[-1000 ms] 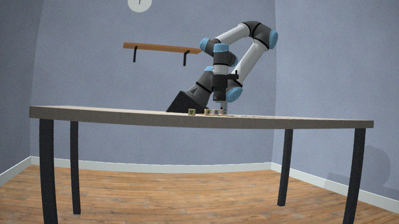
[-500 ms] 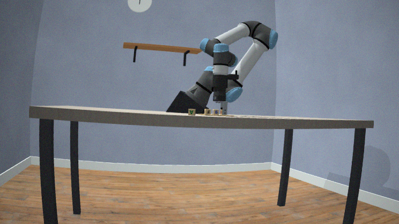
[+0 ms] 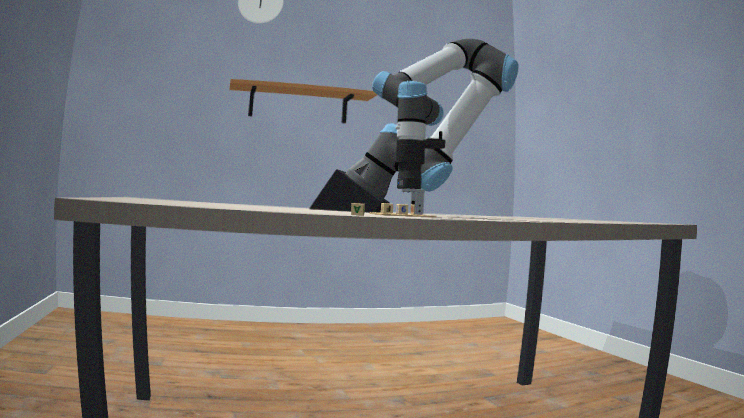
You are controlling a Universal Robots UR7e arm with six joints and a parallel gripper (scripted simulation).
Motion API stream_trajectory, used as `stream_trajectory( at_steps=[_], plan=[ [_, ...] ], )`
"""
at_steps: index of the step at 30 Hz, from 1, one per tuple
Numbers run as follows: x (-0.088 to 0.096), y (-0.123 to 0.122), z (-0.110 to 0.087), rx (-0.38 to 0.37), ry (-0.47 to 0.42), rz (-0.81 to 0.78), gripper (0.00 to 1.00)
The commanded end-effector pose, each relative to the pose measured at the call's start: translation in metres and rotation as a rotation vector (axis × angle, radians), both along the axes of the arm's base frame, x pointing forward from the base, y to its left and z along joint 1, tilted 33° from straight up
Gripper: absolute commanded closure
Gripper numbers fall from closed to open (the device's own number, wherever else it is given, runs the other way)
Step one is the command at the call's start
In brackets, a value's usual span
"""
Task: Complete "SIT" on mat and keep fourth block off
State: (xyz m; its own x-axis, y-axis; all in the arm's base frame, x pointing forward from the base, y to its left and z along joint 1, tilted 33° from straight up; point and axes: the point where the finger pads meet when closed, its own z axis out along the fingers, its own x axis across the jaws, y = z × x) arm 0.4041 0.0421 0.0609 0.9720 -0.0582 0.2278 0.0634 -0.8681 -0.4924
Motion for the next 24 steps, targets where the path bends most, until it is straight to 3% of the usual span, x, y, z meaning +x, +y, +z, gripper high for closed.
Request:
stream_trajectory(
  at_steps=[1, 9, 13, 15, 16, 20, 24],
  plan=[
    [0.0003, -0.0003, 0.0002, -0.001, -0.001, 0.0, 0.51],
    [0.0003, -0.0003, 0.0002, -0.001, -0.001, 0.0, 0.51],
    [0.0003, -0.0003, 0.0002, -0.001, -0.001, 0.0, 0.39],
    [0.0003, -0.0003, 0.0002, -0.001, -0.001, 0.0, 0.39],
    [0.0003, -0.0003, 0.0002, -0.001, -0.001, 0.0, 0.33],
    [0.0003, -0.0003, 0.0002, -0.001, -0.001, 0.0, 0.33],
    [0.0003, -0.0003, 0.0002, -0.001, -0.001, 0.0, 0.21]
  ],
)
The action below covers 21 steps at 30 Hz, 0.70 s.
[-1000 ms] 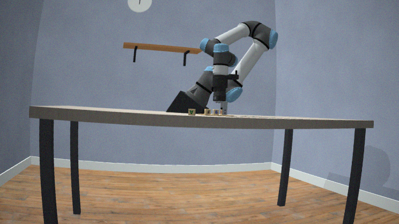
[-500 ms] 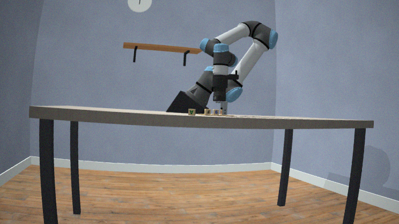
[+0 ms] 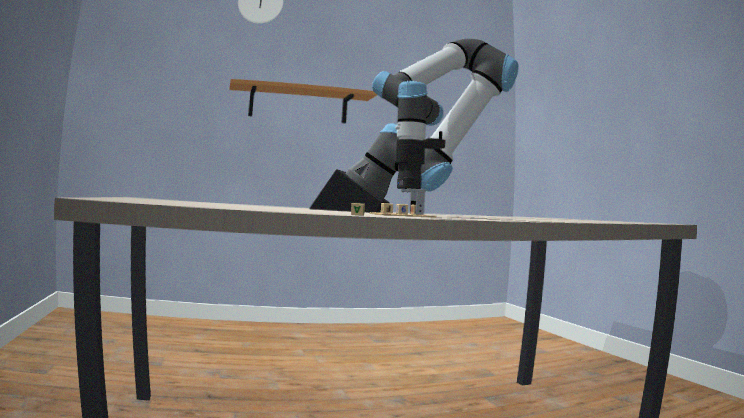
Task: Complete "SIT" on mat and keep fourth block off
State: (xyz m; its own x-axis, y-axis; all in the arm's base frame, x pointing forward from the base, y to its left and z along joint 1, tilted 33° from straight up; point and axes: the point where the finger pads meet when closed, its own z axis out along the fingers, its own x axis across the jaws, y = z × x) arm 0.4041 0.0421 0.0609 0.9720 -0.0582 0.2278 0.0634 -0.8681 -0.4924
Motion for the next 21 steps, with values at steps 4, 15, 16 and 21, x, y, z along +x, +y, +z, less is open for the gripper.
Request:
stream_trajectory(
  at_steps=[4, 15, 16, 21],
  plan=[
    [0.0, 0.0, 0.0, -0.001, -0.001, 0.0, 0.21],
    [0.0, -0.001, 0.002, -0.001, -0.001, 0.0, 0.21],
    [-0.001, -0.002, 0.003, -0.001, -0.001, 0.0, 0.21],
    [-0.004, -0.009, 0.015, -0.001, -0.001, 0.0, 0.21]
  ],
)
